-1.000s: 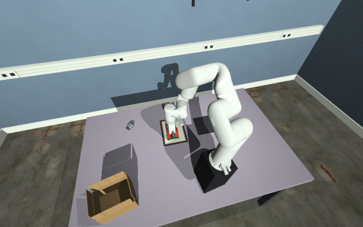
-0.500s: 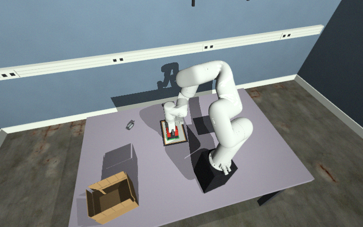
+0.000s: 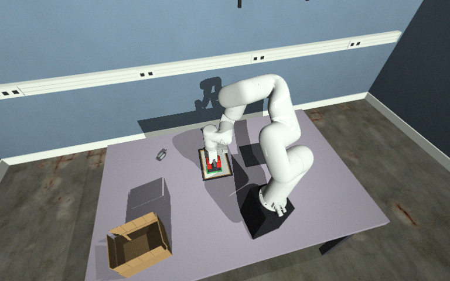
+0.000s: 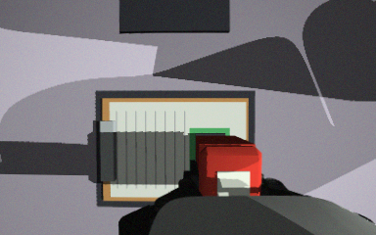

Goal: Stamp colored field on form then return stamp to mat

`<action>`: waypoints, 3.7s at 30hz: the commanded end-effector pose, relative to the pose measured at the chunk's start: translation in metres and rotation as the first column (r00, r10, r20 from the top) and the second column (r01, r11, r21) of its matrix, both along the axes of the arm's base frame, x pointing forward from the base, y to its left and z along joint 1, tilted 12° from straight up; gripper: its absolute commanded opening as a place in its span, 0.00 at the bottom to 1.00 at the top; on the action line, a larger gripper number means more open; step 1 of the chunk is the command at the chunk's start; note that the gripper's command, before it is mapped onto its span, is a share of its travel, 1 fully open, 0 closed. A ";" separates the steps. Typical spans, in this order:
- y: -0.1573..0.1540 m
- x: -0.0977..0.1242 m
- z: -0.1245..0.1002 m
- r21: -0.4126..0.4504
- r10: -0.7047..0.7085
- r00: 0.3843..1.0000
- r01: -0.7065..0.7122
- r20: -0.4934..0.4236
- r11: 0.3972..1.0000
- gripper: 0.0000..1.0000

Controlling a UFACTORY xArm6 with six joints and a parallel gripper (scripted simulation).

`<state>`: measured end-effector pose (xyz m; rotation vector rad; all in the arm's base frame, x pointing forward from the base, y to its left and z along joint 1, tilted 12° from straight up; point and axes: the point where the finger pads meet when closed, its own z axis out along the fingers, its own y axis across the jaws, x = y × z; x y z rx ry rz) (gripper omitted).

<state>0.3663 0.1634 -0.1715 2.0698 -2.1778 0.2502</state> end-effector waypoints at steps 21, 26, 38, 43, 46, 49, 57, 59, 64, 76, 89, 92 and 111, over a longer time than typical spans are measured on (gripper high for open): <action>0.009 0.001 0.038 0.002 0.001 1.000 -0.001 0.003 1.000 0.31; -0.042 0.026 0.050 0.010 0.029 1.000 -0.029 -0.004 1.000 0.31; -0.181 0.034 0.077 0.002 0.151 0.988 -0.151 -0.027 0.989 0.31; -0.237 0.035 0.089 0.000 0.155 0.987 -0.155 -0.029 0.988 0.31; -0.271 0.036 0.097 0.000 0.155 0.987 -0.155 -0.029 0.988 0.31; -0.298 0.038 0.103 0.000 0.155 0.987 -0.155 -0.029 0.988 0.31; -0.322 0.040 0.109 0.000 0.155 0.987 -0.155 -0.029 0.988 0.31; -0.336 0.042 0.112 0.000 0.155 0.987 -0.155 -0.029 0.988 0.31; -0.363 0.044 0.119 0.000 0.155 0.987 -0.155 -0.029 0.988 0.31; -0.367 0.045 0.120 0.000 0.155 0.987 -0.155 -0.029 0.988 0.31; -0.320 0.041 0.108 0.000 0.155 0.987 -0.155 -0.029 0.988 0.31; -0.305 0.039 0.105 0.000 0.155 0.987 -0.155 -0.029 0.988 0.31; -0.300 0.039 0.100 0.000 0.155 0.987 -0.155 -0.029 0.988 0.31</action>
